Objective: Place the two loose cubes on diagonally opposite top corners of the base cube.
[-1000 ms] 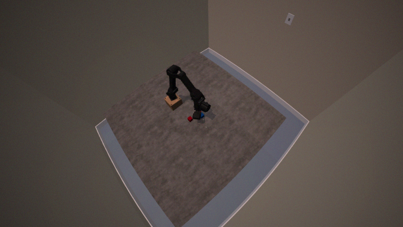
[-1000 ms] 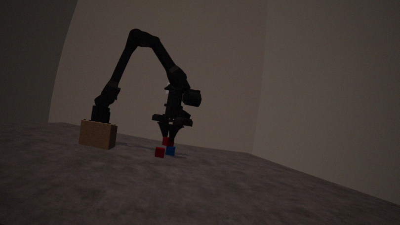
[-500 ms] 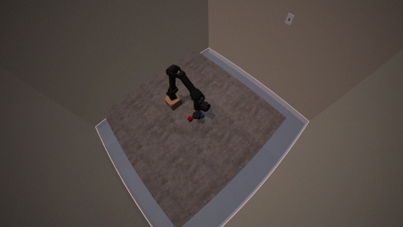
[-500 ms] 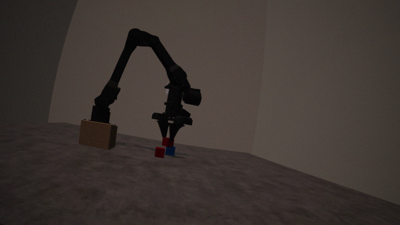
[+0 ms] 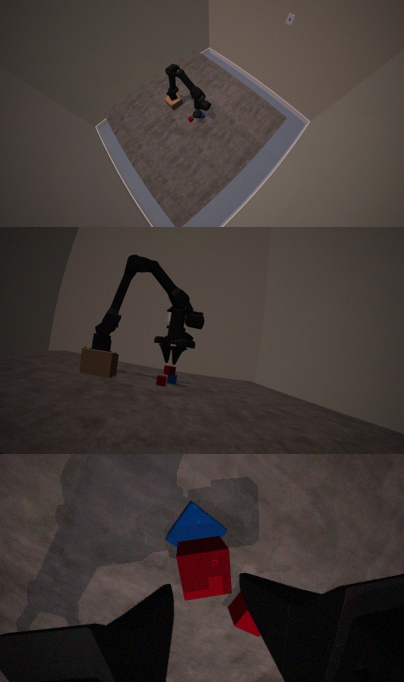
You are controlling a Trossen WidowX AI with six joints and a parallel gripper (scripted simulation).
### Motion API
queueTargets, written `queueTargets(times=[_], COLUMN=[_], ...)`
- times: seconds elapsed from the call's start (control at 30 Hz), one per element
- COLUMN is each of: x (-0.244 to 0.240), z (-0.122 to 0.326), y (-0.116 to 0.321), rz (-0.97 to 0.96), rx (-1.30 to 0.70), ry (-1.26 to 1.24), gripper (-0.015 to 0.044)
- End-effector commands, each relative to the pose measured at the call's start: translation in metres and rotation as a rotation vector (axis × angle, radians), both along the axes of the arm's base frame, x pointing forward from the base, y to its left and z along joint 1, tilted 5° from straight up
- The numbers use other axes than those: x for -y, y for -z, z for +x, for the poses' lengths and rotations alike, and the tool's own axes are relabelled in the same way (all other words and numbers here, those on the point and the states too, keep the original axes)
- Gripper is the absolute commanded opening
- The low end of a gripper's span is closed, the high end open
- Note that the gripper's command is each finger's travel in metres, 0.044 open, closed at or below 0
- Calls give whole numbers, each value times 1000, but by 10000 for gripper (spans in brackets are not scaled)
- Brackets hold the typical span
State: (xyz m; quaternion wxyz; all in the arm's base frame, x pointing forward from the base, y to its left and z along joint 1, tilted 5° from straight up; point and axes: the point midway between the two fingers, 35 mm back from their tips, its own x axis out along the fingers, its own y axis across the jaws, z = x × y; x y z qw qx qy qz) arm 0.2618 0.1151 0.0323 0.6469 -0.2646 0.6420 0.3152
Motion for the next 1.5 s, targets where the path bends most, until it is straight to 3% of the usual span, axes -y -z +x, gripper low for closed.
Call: queueTargets(times=[0.0,0.13,0.23,0.9,1.27,1.47], x=[0,0,6,87,89,85], z=[2,2,1,-9,-10,-11], y=[-7,-7,-7,-41,-40,14], rz=[3,3,2,18,19,19], rx=[7,7,8,64,66,66], ry=[-4,-4,-60,-858,-885,-885], gripper=[205,205,265,265,265,265])
